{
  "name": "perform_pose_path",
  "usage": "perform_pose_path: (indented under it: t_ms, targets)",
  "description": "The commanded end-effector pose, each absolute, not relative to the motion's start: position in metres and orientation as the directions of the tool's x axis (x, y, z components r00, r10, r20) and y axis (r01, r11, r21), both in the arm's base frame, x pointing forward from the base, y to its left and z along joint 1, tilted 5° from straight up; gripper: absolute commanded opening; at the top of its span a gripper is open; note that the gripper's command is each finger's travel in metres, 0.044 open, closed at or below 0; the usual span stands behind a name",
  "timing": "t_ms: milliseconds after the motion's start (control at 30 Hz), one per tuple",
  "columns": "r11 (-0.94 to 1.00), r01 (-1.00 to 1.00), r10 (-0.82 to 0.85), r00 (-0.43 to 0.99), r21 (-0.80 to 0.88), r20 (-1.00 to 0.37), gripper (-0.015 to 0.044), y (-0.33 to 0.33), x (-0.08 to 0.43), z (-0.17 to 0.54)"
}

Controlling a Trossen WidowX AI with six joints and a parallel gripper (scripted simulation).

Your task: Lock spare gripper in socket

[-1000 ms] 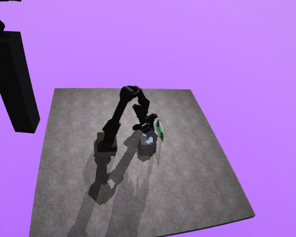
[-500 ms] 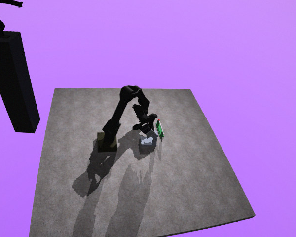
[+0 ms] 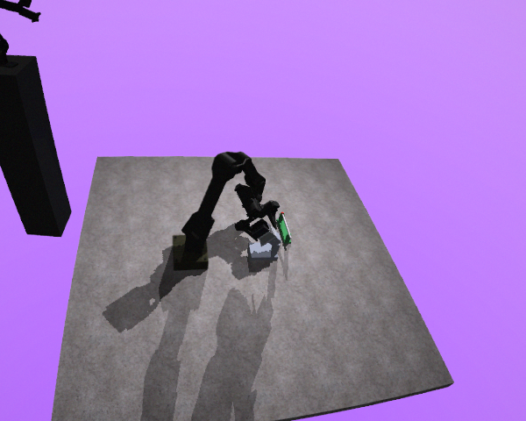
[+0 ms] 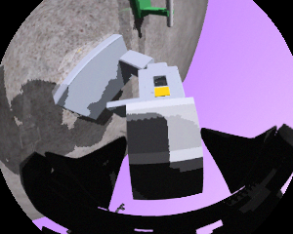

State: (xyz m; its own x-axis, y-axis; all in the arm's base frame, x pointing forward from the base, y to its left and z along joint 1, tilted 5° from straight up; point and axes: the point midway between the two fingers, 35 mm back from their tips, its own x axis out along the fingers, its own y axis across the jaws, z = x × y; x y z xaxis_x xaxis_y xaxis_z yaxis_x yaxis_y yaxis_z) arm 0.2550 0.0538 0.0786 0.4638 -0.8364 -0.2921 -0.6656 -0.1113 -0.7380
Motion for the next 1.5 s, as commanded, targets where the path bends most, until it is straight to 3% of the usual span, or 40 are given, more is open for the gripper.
perform_pose_path:
  t_ms: [0, 633, 1467]
  targets:
    - [-0.111, -0.667, -0.836, 0.463, -0.737, -0.293, 0.044, 0.053, 0.248, 0.084]
    - [-0.113, -0.66, -0.83, 0.473, -0.743, -0.294, 0.044, 0.056, 0.216, 0.121]
    - [-0.107, -0.668, -0.735, 0.552, -0.737, -0.393, 0.044, 0.054, 0.202, 0.162]
